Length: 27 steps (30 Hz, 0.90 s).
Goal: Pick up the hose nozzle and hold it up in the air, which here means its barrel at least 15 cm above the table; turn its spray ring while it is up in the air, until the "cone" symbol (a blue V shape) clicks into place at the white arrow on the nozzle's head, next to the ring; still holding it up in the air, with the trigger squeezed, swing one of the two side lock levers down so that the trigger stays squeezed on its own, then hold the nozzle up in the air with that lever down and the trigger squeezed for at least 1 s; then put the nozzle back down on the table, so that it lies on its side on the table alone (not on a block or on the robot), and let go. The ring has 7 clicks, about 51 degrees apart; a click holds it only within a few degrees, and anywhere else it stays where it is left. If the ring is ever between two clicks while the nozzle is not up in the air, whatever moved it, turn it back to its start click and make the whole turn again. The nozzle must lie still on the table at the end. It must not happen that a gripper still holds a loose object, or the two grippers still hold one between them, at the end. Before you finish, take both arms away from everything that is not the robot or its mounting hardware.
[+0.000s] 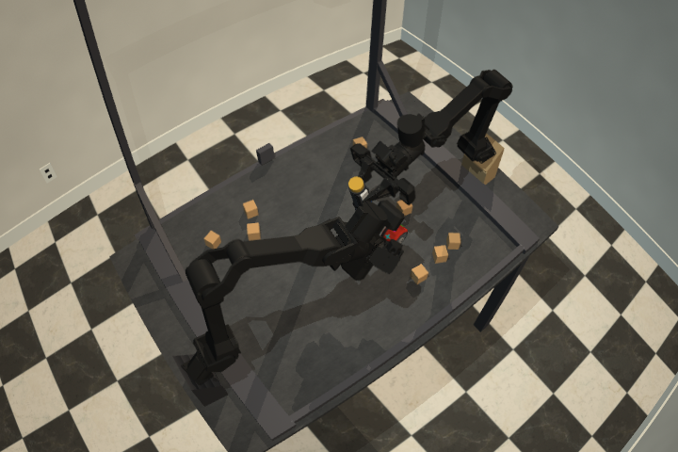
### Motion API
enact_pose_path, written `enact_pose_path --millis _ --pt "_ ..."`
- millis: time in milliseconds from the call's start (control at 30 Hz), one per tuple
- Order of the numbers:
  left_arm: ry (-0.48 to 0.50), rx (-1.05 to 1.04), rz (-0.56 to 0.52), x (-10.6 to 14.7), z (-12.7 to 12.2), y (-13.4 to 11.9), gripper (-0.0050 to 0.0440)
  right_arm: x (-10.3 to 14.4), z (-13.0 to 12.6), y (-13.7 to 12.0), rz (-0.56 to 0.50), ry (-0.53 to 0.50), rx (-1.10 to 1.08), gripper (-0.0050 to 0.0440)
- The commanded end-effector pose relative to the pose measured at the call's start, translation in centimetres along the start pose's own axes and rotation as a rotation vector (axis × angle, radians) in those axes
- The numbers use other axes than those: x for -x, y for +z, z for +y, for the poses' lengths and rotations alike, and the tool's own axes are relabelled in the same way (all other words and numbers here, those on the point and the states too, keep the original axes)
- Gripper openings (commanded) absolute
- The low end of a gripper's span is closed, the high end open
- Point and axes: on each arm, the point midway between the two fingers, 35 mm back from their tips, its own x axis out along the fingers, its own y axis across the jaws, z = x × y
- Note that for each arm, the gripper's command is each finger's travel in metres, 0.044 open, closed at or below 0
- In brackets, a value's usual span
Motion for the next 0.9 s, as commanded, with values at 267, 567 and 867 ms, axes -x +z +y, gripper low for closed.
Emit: enact_pose_path --millis 267,567,867 --pt "0.0 0.001 -0.054 0.5 0.1 2.1 0.017 2.7 0.5 -0.2 -0.003 0.02 0.003 0.0414" --pt "0.0 0.001 -0.054 0.5 0.1 2.1 0.017 3.7 0.5 -0.2 -0.002 0.019 0.003 0.0414" --pt "0.0 0.001 -0.054 0.5 0.1 2.1 0.017 4.9 0.5 -0.2 -0.002 0.02 0.004 0.0414"
